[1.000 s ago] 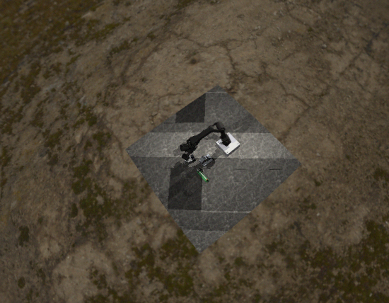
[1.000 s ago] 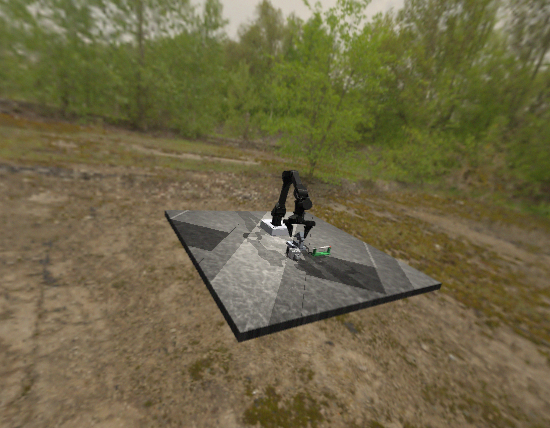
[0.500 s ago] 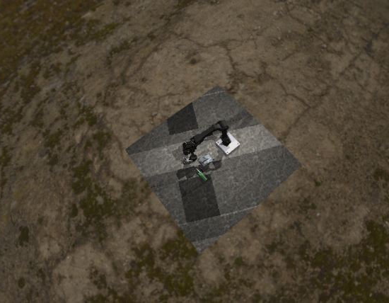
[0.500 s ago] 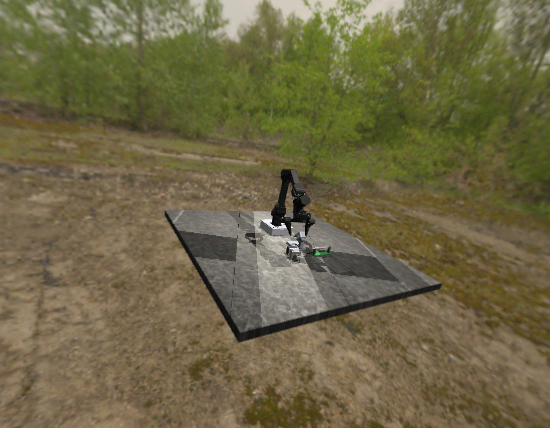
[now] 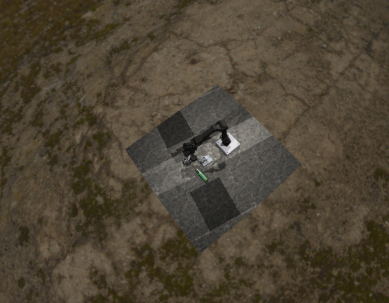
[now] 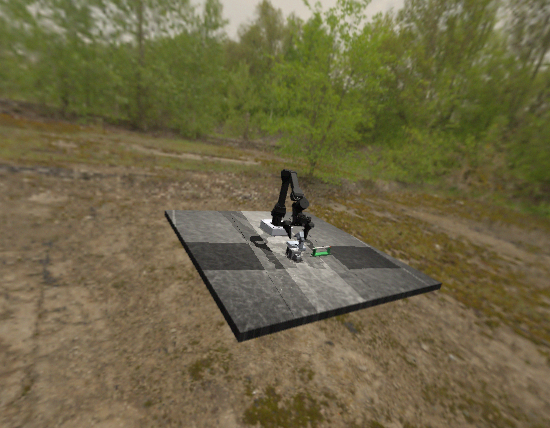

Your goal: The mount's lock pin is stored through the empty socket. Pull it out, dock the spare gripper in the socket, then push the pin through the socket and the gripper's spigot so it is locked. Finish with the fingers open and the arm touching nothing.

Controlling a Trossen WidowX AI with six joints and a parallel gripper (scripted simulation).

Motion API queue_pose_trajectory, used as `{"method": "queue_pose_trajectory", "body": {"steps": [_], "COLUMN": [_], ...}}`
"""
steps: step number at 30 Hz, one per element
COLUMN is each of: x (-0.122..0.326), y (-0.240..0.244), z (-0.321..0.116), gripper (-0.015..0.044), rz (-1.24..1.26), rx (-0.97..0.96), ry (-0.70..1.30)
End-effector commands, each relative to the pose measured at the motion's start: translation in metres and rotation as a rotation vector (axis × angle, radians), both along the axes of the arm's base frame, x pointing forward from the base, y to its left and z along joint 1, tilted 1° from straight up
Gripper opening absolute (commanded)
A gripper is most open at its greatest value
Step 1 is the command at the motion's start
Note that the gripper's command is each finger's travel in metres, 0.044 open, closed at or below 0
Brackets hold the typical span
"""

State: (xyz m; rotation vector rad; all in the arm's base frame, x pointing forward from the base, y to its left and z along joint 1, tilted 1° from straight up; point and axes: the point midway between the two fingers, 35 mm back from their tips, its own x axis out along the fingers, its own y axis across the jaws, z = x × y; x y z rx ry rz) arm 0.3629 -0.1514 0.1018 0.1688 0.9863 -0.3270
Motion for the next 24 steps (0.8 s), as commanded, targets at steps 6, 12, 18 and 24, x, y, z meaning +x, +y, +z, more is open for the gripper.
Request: {"method": "queue_pose_trajectory", "body": {"steps": [6, 12, 18, 24], "x": [-0.003, -0.002, -0.001, -0.001], "y": [0.001, 0.000, 0.000, 0.000], "z": [-0.047, -0.055, -0.065, -0.074], "gripper": [0.0440, 0.0440, 0.0440, 0.0440], "rz": [0.007, 0.007, 0.007, 0.006], "rx": [0.004, 0.004, 0.004, 0.004], "ry": [0.012, 0.012, 0.012, 0.012]}}
